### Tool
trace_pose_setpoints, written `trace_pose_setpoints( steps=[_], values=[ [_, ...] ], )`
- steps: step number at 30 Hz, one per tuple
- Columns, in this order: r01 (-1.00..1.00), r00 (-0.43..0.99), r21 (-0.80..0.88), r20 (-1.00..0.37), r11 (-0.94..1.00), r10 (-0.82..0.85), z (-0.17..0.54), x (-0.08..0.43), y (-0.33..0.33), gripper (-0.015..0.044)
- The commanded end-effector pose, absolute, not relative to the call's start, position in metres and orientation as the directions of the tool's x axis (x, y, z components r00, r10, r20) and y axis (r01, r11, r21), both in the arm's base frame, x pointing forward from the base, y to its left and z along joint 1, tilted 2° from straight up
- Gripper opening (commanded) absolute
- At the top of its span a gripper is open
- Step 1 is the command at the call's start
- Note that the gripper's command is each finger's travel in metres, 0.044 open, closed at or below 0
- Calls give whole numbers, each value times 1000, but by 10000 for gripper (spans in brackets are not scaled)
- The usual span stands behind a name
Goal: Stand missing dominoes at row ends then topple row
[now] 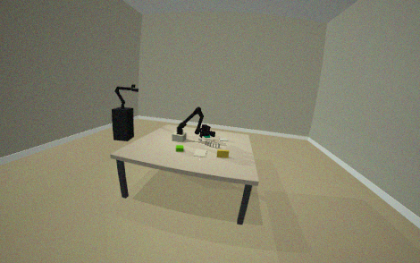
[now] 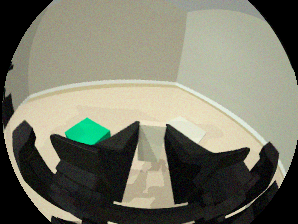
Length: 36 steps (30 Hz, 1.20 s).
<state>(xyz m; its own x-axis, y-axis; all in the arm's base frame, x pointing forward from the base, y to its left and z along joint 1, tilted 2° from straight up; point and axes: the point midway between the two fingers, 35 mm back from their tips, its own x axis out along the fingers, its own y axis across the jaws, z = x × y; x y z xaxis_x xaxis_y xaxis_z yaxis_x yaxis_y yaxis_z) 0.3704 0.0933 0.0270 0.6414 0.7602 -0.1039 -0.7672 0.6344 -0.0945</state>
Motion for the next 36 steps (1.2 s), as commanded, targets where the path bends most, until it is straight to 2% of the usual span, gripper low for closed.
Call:
trace_pose_setpoints(
  steps=[1, 33, 36],
  values=[
    [-771, 637, -87, -105, 631, 763, 25, 367, 93, 107],
    [-784, 621, -85, -148, 615, 770, -13, 374, 100, 107],
    [-784, 621, -85, -148, 615, 770, -13, 374, 100, 186]
  ],
)
